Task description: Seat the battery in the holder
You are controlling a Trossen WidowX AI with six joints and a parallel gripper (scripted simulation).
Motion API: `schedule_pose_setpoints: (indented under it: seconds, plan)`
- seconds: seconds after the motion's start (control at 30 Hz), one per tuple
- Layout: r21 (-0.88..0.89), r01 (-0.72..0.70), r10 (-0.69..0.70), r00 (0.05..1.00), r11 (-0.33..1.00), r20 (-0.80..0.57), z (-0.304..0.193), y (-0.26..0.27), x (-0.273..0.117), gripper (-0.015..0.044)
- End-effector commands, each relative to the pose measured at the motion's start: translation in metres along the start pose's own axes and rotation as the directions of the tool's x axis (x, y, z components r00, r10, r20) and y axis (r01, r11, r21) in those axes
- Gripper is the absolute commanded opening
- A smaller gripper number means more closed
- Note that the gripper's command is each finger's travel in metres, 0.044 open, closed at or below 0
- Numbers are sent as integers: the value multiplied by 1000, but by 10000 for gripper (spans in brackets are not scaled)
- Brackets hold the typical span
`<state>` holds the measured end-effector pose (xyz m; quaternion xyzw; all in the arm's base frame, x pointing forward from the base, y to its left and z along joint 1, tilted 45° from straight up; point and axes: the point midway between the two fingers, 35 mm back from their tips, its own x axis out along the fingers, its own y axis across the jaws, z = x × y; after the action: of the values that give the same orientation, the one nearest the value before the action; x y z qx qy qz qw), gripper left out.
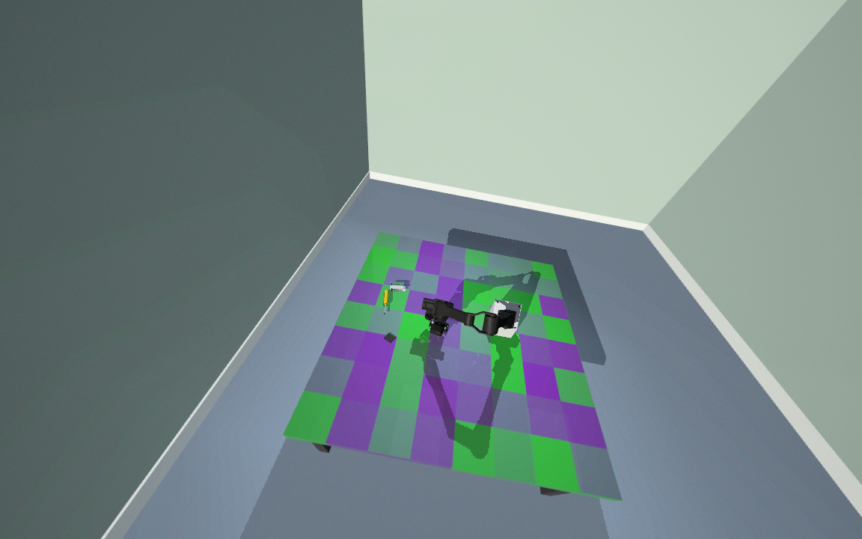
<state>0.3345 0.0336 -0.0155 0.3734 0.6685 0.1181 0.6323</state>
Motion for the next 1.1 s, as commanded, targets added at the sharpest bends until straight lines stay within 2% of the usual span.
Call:
schedule_pose_setpoints:
  seconds: [0.0,0.37,0.43,0.63,0.7,1.07]
  plan:
    - [4,1,-1,1000,1000,0,0,0,0,183]
    - [0,1,-1,1000,1000,0,-1,-1,-15,183]
    - [8,0,0,1000,1000,1,0,-3,-19,235]
    - [1,4,-4,1000,1000,1,-3,-8,-81,393]
    - [0,4,-4,1000,1000,1,-4,-9,-88,440]
    - [0,4,-4,1000,1000,1,-2,-11,-88,440]
